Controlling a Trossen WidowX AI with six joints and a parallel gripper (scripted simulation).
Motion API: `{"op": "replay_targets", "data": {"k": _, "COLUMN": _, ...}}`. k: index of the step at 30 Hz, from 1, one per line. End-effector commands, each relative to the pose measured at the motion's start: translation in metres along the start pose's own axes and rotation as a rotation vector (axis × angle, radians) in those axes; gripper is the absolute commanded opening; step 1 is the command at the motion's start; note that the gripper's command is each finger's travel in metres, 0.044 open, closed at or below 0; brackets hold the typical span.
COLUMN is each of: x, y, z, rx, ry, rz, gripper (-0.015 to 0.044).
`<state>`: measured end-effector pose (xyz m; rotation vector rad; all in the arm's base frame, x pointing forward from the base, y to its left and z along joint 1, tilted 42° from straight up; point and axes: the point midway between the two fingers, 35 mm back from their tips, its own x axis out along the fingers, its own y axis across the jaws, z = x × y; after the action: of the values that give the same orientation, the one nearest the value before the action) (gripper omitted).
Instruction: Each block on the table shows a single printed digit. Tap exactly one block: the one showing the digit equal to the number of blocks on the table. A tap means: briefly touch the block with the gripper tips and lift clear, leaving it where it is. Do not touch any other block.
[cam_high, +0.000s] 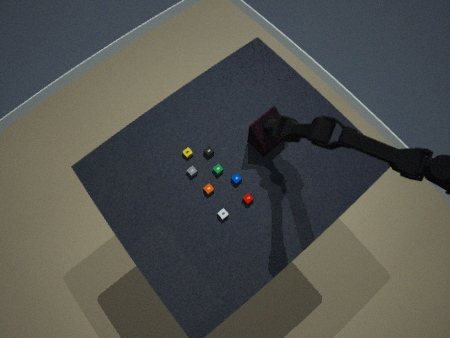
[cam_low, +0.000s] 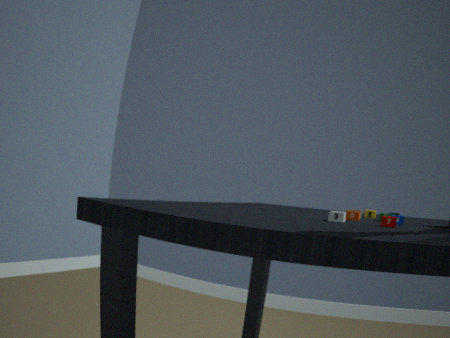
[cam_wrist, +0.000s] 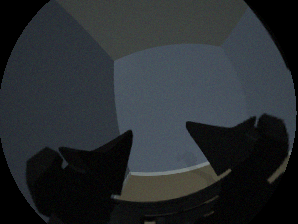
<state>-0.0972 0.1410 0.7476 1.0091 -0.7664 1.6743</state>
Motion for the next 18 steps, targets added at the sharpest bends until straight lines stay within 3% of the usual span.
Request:
{"op": "replay_targets", "data": {"k": 1, "x": 0.0, "y": 0.0, "z": -0.003, "rx": -0.008, "ry": 0.007, "rz": -0.001, "gripper": 0.04}}
{"op": "replay_targets", "data": {"k": 11, "x": -0.007, "y": -0.051, "z": -0.157, "rx": -0.386, "ry": 0.38, "rz": -0.036, "gripper": 0.04}}
{"op": "replay_targets", "data": {"k": 18, "x": -0.048, "y": -0.139, "z": -0.263, "rx": -0.614, "ry": 0.711, "rz": -0.073, "gripper": 0.04}}
